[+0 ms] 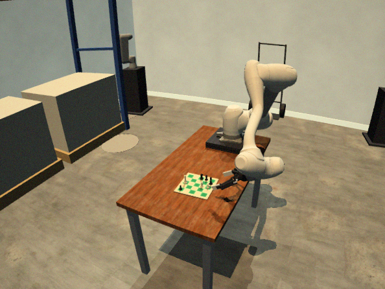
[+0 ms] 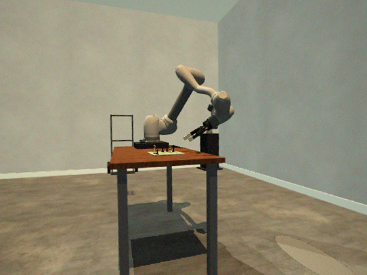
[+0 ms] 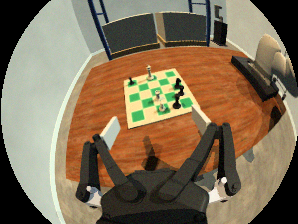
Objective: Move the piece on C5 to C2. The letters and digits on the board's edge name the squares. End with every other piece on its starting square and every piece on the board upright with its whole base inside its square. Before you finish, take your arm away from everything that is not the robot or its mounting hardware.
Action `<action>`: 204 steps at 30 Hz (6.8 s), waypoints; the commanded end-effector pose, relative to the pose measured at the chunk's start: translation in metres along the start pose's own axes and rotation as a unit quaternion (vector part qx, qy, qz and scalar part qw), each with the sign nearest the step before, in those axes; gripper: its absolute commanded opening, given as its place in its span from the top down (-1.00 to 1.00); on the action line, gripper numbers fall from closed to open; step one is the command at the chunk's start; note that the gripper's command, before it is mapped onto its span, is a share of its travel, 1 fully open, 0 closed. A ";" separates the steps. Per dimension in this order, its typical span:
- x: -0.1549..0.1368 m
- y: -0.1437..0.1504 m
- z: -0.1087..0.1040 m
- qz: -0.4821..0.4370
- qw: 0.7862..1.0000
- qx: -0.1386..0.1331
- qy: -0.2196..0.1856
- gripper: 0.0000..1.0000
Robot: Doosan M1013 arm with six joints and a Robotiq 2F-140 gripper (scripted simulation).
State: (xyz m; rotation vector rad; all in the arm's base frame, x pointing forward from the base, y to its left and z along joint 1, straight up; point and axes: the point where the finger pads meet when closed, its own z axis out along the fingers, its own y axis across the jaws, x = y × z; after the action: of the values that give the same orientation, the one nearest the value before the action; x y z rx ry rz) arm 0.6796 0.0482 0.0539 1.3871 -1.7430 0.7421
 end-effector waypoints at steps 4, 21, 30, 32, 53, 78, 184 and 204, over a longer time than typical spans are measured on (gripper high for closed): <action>0.023 0.001 -0.015 0.000 1.000 0.000 0.000 -1.00; 0.073 0.047 0.066 0.007 0.971 -0.085 -0.221 -1.00; 0.119 0.079 0.100 0.098 0.896 -0.082 -0.424 -1.00; 0.127 0.081 0.103 0.117 0.884 -0.075 -0.447 -1.00; 0.143 0.084 0.109 0.152 0.862 -0.059 -0.481 -1.00; 0.135 0.084 0.115 -0.260 0.837 0.164 -0.452 -1.00; 0.096 0.085 0.142 -0.863 0.149 0.477 -0.069 0.53; 0.078 0.085 0.154 -0.863 0.149 0.477 -0.069 0.53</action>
State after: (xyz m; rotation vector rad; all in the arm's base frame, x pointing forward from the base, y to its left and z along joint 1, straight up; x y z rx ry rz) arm 0.5564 -0.0985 0.0413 2.7507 1.5089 -0.0022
